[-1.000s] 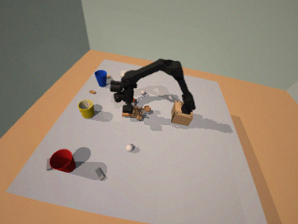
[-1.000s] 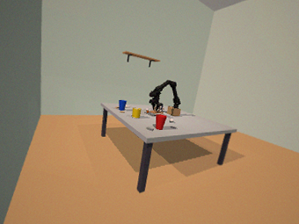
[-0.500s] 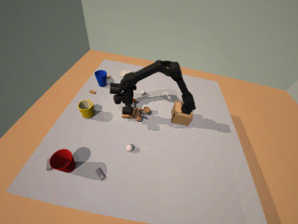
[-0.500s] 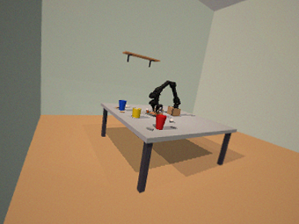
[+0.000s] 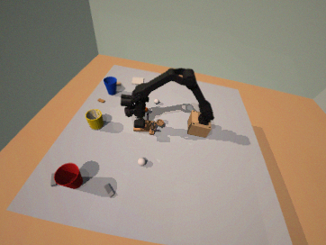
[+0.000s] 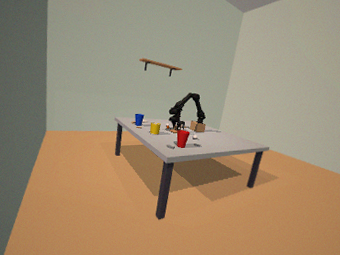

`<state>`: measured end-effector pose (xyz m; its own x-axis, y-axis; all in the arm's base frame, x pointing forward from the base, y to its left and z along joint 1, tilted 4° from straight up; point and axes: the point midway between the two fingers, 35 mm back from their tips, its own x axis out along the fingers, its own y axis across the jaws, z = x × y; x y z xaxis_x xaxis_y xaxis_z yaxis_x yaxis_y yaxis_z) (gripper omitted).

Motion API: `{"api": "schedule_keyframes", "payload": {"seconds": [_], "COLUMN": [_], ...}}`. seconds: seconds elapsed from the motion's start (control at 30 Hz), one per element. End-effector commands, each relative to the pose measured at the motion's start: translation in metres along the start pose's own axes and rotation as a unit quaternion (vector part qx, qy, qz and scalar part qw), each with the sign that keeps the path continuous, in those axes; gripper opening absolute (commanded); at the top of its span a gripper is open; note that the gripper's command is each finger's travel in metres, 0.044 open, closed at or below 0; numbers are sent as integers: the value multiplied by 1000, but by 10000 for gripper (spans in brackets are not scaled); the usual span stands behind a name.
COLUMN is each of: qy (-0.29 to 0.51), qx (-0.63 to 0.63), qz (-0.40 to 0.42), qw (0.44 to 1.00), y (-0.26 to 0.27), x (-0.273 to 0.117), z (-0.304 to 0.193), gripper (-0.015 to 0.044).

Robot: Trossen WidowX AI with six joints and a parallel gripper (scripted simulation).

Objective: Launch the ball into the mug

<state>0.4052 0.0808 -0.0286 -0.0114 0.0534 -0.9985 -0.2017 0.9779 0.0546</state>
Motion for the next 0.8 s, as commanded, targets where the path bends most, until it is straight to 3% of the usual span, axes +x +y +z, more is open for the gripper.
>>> {"api": "schedule_keyframes", "payload": {"seconds": [0.0, 0.2, 0.67, 0.77], "qy": [-4, 0, 0, 0], "qx": [1, 0, 0, 0], "qz": [0, 0, 0, 0], "qw": [1000, 1000, 1000, 1000], "y": [0, 0, 0, 0], "x": [5, 2, 2, -22], "z": [1, 0, 0, 2], "gripper": [0, 0, 368, 440]}}
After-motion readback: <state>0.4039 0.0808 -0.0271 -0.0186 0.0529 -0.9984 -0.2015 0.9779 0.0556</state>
